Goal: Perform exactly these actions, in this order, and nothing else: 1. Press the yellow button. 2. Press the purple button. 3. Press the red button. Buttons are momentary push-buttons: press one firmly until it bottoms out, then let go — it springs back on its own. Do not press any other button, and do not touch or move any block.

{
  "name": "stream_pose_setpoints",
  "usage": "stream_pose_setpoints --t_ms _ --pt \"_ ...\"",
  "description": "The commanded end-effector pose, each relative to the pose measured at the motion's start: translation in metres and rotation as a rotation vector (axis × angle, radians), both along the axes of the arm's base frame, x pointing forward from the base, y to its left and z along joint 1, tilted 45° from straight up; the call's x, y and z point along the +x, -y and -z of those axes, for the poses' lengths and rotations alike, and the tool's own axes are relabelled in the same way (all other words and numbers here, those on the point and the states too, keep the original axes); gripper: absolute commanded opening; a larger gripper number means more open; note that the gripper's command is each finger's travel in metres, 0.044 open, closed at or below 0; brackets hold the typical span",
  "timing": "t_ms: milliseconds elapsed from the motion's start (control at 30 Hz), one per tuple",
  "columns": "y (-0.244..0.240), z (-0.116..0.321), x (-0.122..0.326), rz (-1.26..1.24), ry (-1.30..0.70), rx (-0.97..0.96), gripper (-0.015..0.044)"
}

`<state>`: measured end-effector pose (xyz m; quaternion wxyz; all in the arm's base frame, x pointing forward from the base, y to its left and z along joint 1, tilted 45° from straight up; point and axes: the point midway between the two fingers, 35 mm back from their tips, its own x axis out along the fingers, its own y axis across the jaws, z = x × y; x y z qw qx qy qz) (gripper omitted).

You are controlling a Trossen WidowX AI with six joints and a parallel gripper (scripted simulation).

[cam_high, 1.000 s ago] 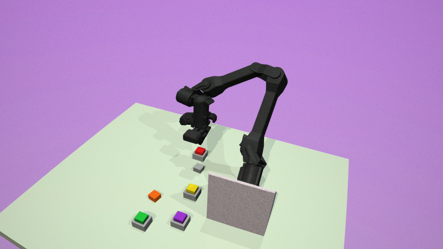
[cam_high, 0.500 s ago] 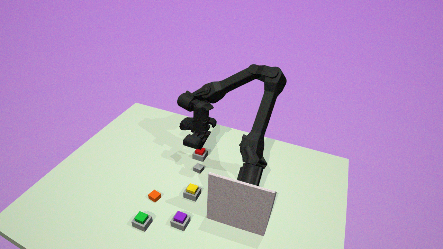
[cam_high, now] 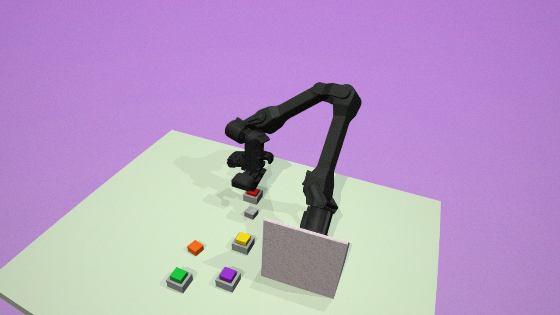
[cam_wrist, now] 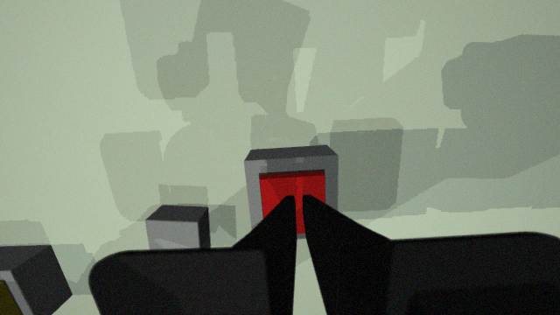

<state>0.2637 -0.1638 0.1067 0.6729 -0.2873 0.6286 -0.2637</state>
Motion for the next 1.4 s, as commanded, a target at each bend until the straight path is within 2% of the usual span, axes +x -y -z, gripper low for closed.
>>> stream_pose_setpoints --t_ms 0,233,367,500,600,967,1167,1367 --pt "0.0 0.002 -0.001 -0.003 -0.008 0.004 0.002" --pt "0.0 0.002 -0.001 -0.003 -0.008 0.004 0.002" --pt "-0.022 -0.019 -0.003 -0.002 -0.007 0.006 0.002" --pt "-0.024 -0.021 -0.003 -0.003 -0.008 0.006 0.002" --pt "-0.047 -0.004 0.003 -0.109 -0.099 0.04 0.0099" --pt "-0.163 0.064 0.051 -0.099 -0.075 0.133 0.0387" --pt "-0.23 0.107 0.049 -0.072 -0.07 0.14 0.04" --pt "-0.292 0.153 0.026 -0.04 -0.057 0.112 0.04"
